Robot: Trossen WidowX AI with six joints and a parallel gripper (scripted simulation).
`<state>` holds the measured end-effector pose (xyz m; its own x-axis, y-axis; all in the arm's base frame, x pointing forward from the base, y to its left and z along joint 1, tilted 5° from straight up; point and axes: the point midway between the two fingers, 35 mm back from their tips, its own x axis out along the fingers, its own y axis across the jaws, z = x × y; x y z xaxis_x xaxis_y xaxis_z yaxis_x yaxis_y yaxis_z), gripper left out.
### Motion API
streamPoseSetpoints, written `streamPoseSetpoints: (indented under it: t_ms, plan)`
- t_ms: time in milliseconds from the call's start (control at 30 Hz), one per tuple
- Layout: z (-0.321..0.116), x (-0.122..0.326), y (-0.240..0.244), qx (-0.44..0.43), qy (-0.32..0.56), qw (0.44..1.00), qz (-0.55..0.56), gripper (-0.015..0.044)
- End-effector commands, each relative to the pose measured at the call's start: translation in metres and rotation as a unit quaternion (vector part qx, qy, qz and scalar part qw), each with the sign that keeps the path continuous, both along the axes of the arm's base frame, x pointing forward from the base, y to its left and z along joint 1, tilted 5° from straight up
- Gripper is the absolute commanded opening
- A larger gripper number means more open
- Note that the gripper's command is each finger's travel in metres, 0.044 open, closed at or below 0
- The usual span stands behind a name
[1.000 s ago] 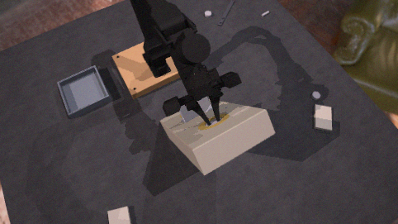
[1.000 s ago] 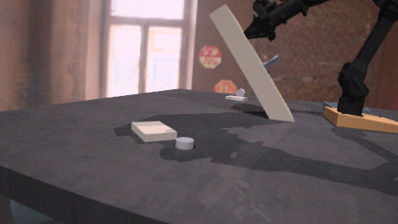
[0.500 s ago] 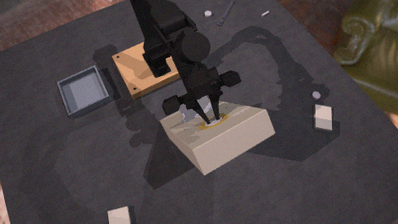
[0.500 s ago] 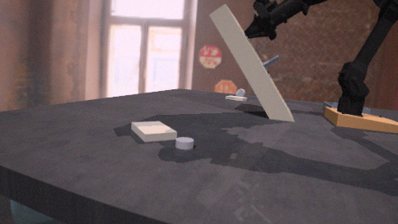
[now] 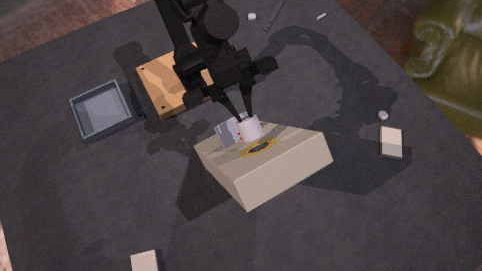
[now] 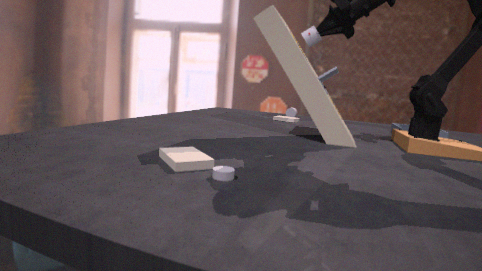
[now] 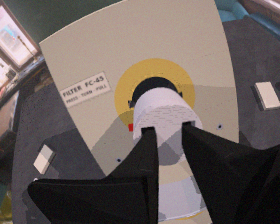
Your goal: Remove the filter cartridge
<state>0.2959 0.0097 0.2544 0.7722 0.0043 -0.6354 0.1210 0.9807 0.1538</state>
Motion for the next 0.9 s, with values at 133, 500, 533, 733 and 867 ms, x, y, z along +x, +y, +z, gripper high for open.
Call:
streamPoseSetpoints:
  t_ms: [133,500,533,733,867]
  plan:
    - [0.007,-0.003,0.0,0.001,-0.007,1.0,-0.002,0.0]
    - [-0.015,-0.017,-0.001,0.001,-0.007,1.0,-0.002,0.0]
    - [-0.018,-0.019,-0.001,0.001,-0.007,1.0,-0.002,0.0]
    - [-0.035,-0.029,-0.002,0.001,-0.006,1.0,-0.002,0.0]
    - [-0.046,-0.036,-0.002,0.001,-0.006,1.0,-0.002,0.0]
